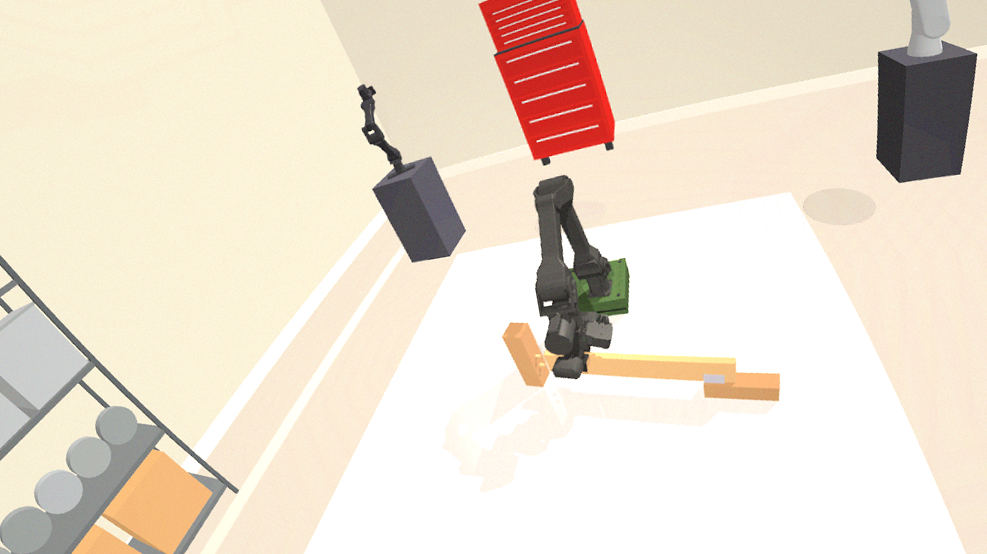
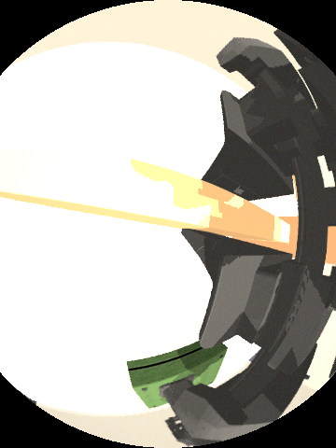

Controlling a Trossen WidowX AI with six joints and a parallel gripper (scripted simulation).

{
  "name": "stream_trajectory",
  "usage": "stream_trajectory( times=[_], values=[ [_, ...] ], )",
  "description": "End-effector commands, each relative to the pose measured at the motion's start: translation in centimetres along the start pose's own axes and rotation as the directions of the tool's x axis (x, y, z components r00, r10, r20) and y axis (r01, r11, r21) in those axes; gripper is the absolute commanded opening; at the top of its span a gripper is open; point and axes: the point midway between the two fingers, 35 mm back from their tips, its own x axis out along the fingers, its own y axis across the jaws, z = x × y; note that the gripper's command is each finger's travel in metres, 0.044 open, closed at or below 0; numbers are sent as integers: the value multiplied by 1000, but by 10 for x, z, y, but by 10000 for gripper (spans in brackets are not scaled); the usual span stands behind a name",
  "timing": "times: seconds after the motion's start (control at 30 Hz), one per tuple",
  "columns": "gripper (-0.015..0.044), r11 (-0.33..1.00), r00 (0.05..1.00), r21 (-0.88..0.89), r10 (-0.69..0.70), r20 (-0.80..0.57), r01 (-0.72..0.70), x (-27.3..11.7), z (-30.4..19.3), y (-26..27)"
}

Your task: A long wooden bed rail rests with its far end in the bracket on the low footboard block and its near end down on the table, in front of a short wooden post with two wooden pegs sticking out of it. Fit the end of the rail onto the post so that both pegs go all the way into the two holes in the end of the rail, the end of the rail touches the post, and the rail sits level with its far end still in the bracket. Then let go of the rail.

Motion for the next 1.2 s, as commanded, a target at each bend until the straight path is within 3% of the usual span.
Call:
stream_trajectory(
  times=[0.0,1.17],
  values=[
    [0,1000,1000,-2,-9,2,9,-3,-2,-1],
    [0,1000,1000,-2,-9,1,9,-1,-12,-1]
  ],
)
